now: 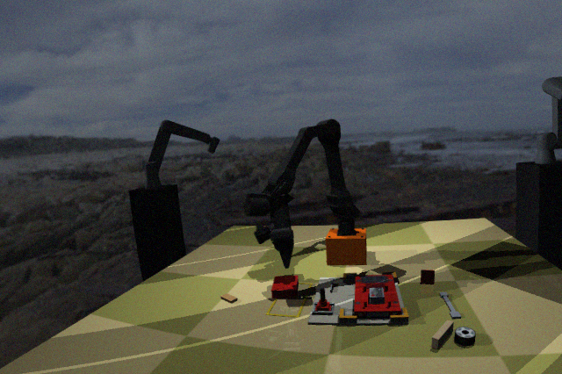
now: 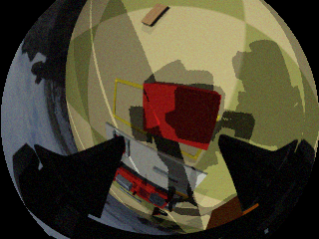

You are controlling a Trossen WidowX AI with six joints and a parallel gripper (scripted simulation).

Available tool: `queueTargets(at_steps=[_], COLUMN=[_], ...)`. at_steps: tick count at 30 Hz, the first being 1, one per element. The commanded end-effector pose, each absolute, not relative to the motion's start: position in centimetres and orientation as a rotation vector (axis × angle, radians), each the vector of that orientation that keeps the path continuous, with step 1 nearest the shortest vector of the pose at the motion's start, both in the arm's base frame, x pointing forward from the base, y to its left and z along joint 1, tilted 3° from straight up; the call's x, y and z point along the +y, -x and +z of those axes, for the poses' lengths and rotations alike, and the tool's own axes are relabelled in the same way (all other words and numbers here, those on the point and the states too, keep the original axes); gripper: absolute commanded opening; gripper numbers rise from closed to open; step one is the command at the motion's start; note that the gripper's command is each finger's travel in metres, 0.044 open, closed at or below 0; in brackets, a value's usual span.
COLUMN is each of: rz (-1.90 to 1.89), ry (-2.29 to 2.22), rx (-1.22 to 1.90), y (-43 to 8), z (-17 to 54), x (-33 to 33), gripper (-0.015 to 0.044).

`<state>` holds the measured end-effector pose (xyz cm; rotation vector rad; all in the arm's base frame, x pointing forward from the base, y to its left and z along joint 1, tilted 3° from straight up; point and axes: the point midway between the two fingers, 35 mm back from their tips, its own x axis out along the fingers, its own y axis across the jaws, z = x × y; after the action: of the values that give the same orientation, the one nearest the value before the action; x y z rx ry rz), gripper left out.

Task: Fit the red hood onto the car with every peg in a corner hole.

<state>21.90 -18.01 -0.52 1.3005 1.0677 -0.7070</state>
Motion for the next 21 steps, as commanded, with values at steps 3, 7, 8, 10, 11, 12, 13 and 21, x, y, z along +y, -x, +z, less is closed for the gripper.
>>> queueTargets(at_steps=[3,7,8,10,11,12,13,21], rz=[-0.128,0.037,0.07,0.098,0.098,0.098,0.098,0.098], ry=[-0.215,0.005,0.046,0.081,0.081,0.081,0.081,0.081], rx=[1.515,1.575,1.584,1.591,1.591,1.591,1.591,1.591], y=[-24.35,-24.77,-24.84,-24.9,-24.9,-24.9,-24.9,-24.95], z=[0.73,1.12,1.19,1.25,1.25,1.25,1.25,1.25], x=[-18.15,-18.01,-17.98,-17.96,-17.96,-17.96,-17.96,-18.0], gripper=[0.044,0.044,0.044,0.044,0.044,0.044,0.044,0.044])
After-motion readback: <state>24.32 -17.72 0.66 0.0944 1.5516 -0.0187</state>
